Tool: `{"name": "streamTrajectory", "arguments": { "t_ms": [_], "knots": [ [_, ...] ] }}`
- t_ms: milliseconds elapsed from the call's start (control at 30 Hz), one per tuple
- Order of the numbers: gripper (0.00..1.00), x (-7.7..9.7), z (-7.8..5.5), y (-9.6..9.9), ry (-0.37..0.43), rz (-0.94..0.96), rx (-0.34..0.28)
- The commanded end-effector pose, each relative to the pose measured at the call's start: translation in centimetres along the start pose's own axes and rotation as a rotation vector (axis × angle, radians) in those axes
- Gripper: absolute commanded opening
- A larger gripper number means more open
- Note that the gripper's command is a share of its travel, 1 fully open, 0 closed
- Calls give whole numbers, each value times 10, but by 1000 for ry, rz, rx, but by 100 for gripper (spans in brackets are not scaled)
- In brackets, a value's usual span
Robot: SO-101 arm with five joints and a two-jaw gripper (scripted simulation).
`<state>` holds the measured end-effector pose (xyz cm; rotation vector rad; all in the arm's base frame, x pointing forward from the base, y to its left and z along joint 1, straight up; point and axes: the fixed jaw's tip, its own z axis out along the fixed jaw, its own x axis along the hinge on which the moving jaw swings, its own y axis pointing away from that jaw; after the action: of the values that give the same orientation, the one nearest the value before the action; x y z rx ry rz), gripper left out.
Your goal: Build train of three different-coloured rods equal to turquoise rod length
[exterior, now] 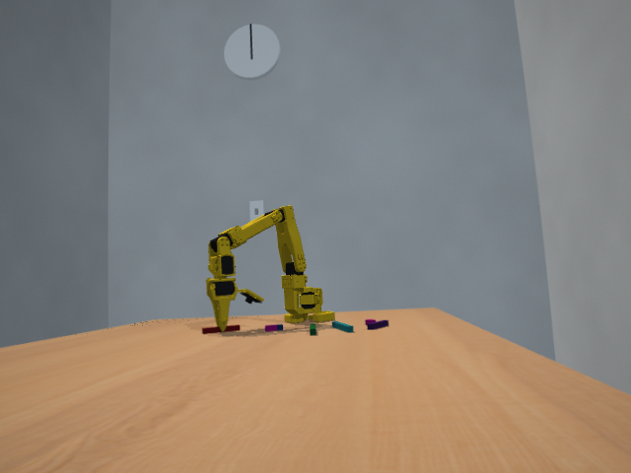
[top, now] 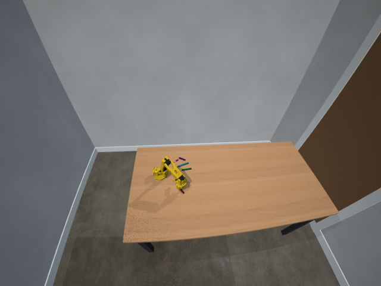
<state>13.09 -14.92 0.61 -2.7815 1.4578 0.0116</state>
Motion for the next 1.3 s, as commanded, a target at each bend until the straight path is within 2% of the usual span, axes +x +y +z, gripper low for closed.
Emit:
{"name": "streamTrajectory", "arguments": {
  "t_ms": [0, 567, 1267],
  "knots": [
    [0, 12, -12, -1, 80, 1, 13],
    [0, 12, -14, -1, 80, 1, 14],
    [0, 9, -48, -5, 79, 1, 15]
  ]
}}
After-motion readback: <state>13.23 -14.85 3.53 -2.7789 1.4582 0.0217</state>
